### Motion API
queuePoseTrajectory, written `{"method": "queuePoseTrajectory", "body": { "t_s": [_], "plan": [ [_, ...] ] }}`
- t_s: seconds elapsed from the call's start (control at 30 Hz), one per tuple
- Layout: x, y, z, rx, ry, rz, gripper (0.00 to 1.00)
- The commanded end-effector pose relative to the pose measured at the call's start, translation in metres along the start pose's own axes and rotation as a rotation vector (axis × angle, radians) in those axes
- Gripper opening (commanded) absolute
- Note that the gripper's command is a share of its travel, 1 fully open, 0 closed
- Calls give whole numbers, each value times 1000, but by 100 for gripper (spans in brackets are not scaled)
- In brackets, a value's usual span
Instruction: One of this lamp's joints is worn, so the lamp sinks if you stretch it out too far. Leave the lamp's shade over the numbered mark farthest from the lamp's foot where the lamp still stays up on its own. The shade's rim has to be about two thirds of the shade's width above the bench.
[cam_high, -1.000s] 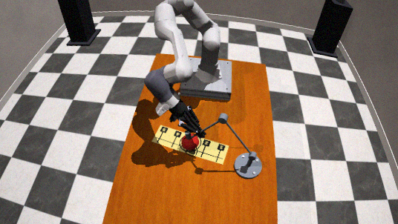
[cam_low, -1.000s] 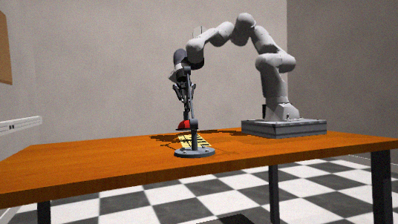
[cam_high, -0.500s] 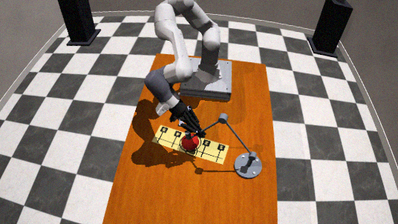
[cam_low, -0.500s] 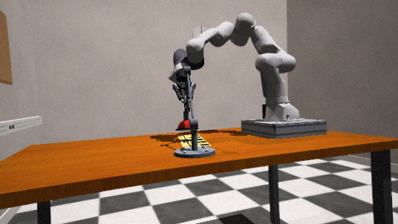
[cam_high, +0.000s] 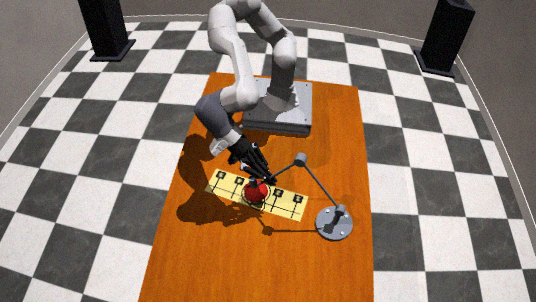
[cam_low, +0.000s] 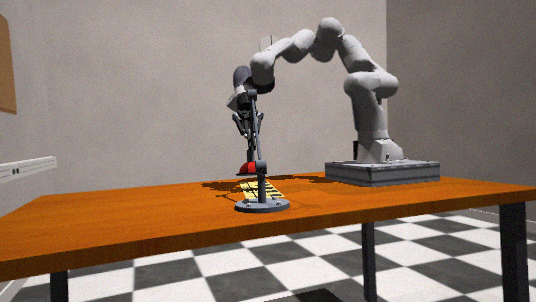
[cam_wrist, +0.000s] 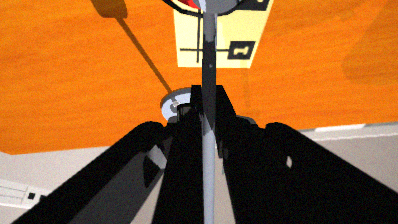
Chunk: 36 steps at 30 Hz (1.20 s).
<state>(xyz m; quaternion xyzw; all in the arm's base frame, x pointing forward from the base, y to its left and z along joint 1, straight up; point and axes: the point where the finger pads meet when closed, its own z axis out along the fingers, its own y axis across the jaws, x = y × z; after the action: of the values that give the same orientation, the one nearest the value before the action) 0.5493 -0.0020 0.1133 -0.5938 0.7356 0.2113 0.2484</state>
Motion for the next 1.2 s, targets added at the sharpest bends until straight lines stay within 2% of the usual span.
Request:
{"method": "queuePoseTrajectory", "body": {
  "t_s": [0.0,0.2,0.23,1.17],
  "plan": [
    [8,-8,-8,18,5,2,10],
    [9,-9,-9,18,5,2,10],
    [8,-8,-9,17,5,2,100],
    [2,-3,-3,3,0,0,100]
  ]
}}
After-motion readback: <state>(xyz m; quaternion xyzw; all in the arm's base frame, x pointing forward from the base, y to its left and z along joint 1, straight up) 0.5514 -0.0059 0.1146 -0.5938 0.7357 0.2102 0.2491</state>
